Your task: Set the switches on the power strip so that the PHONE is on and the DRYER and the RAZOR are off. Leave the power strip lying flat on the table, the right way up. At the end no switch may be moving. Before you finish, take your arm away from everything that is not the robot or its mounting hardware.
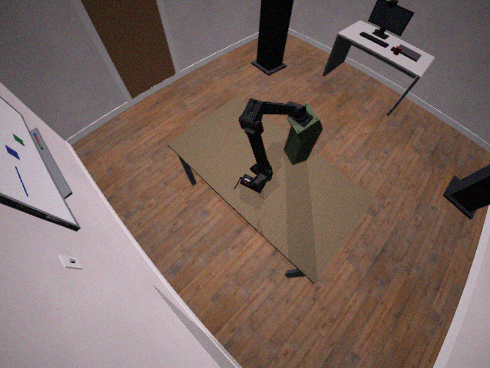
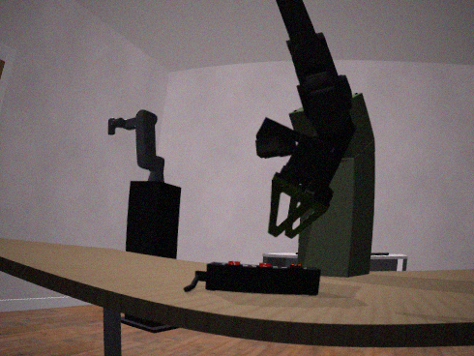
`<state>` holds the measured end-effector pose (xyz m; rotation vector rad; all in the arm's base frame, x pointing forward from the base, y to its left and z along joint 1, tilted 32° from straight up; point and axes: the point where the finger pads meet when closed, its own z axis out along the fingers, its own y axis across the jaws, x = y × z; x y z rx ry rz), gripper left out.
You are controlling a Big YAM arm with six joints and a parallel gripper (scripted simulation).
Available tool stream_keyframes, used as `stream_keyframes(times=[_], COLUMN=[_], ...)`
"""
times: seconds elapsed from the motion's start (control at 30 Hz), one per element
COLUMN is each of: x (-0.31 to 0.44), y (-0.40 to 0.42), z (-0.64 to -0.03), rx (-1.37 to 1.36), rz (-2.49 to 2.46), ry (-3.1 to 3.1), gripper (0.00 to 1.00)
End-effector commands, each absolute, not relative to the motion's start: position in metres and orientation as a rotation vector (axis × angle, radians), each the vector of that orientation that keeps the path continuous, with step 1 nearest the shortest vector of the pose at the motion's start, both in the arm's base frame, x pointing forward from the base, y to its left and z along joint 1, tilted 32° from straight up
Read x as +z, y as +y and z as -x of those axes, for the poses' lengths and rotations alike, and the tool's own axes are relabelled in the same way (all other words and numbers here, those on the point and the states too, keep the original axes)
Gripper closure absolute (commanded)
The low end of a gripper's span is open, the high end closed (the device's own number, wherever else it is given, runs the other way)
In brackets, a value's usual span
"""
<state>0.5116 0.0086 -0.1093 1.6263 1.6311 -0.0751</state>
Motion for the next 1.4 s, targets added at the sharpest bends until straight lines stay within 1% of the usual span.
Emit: stream_keyframes(times=[0.0,1.3,1.37], x=[-0.104,-0.104,-0.096], y=[0.016,0.016,0.002], z=[-0.513,-0.513,-0.511], rx=[-0.049,-0.049,-0.069], rz=[-1.623,-1.623,-1.633], ry=[1.617,1.617,1.640], gripper=[0.00,0.00,0.00])
